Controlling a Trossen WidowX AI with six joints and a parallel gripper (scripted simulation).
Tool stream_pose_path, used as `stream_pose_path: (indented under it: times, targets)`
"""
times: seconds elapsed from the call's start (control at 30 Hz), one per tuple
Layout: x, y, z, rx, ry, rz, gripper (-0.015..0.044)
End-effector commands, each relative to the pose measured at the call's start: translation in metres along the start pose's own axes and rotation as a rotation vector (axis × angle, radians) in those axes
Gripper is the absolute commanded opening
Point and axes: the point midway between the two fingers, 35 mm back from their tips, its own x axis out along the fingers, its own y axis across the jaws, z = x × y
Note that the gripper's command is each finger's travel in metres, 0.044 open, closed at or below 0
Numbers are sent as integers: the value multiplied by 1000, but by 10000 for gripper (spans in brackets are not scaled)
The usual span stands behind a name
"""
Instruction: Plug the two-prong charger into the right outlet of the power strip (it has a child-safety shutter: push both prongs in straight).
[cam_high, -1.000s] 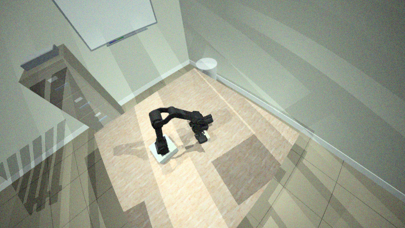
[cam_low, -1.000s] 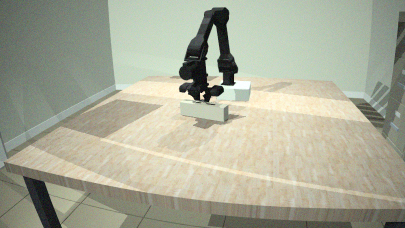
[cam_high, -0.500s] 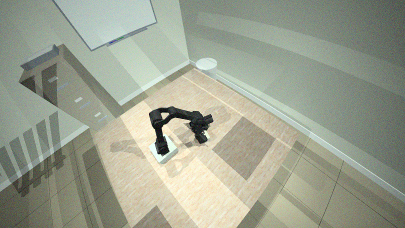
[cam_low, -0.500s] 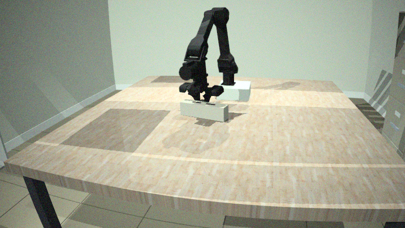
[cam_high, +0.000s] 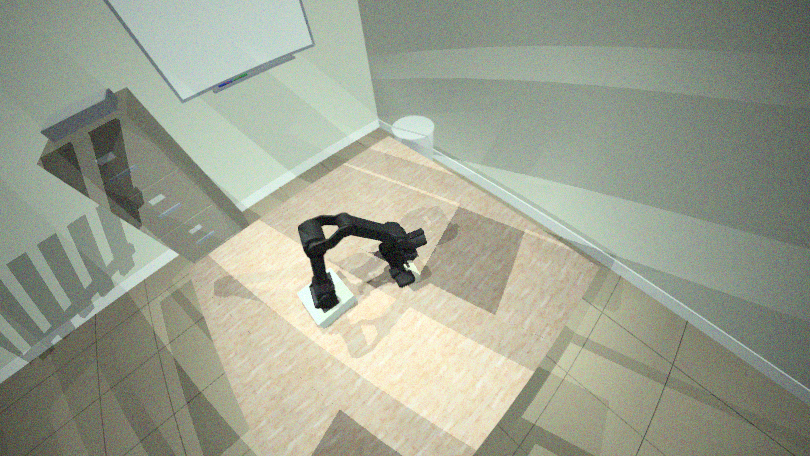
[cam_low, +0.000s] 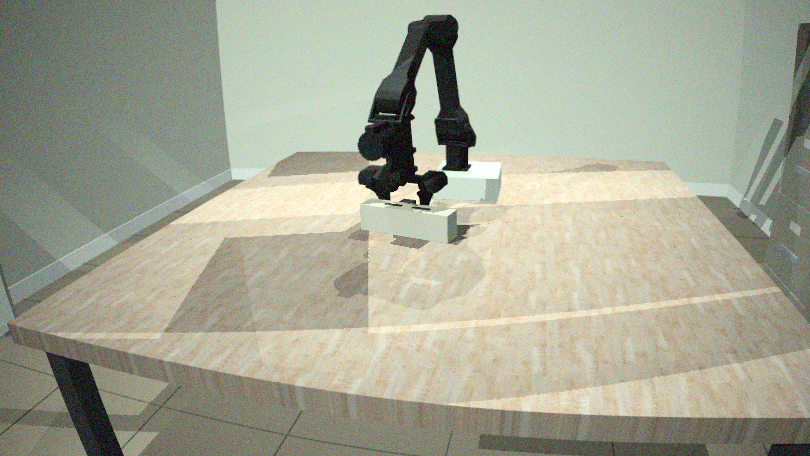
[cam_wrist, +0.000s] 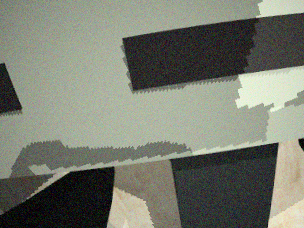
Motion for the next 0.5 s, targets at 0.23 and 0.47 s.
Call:
stream_pose_path:
  times: [0.23, 0.47]
  targets:
    - [0, 0, -2, 0, -9, -1, 440]
    - [0, 0, -4, 0, -14, -2, 440]
